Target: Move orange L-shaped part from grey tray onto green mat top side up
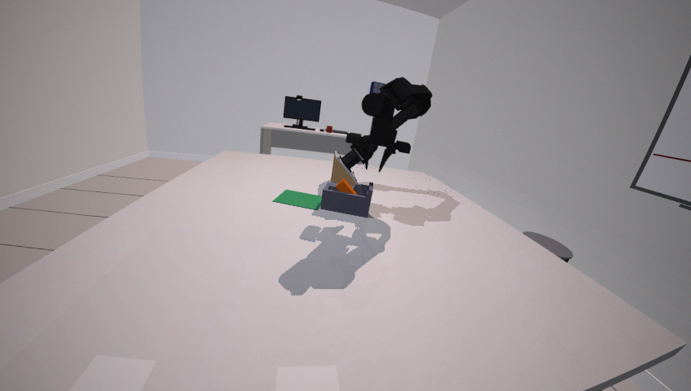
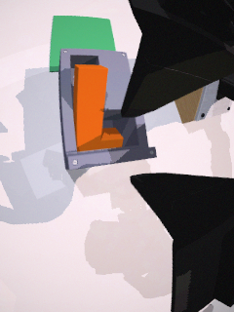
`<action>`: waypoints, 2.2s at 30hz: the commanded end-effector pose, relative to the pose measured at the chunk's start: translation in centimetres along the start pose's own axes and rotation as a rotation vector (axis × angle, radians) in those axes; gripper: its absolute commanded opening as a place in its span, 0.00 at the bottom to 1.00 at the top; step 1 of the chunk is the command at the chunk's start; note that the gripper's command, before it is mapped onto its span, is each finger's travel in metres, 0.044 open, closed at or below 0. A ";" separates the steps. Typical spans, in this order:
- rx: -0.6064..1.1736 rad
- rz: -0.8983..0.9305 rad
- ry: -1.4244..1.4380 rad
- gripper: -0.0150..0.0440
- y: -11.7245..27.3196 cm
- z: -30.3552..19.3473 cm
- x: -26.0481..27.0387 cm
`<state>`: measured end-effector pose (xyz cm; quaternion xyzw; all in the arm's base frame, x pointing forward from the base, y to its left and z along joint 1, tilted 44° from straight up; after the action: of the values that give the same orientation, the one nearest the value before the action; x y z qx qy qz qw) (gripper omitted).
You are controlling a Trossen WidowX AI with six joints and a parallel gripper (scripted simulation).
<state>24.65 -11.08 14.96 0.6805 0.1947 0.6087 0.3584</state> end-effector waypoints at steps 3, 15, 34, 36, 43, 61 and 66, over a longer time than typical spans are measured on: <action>-0.002 0.000 0.011 0.60 0.0 0.0 -0.1; 0.011 -0.001 0.861 0.73 0.2 0.1 -4.2; 0.015 0.015 1.574 0.73 0.0 -0.3 -7.7; 0.015 0.015 1.574 0.73 -0.7 -0.3 -7.7; 0.015 0.015 1.574 0.73 -2.9 -0.4 -7.7; 0.014 0.015 1.574 0.73 -5.6 -0.3 -7.7; 0.014 0.015 1.574 0.73 -6.4 -0.4 -7.7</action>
<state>23.98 -12.45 5.34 0.0498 0.3935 0.9119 0.1053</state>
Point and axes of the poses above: the point midway between the two fingers, 35 mm back from their tips, its own y axis back along the fingers, its own x axis across the jaws, z = x × y, the point moved 6 cm from there along y, back along the fingers, and after that the axes turned 9 degrees about y, right-handed, at the moved point
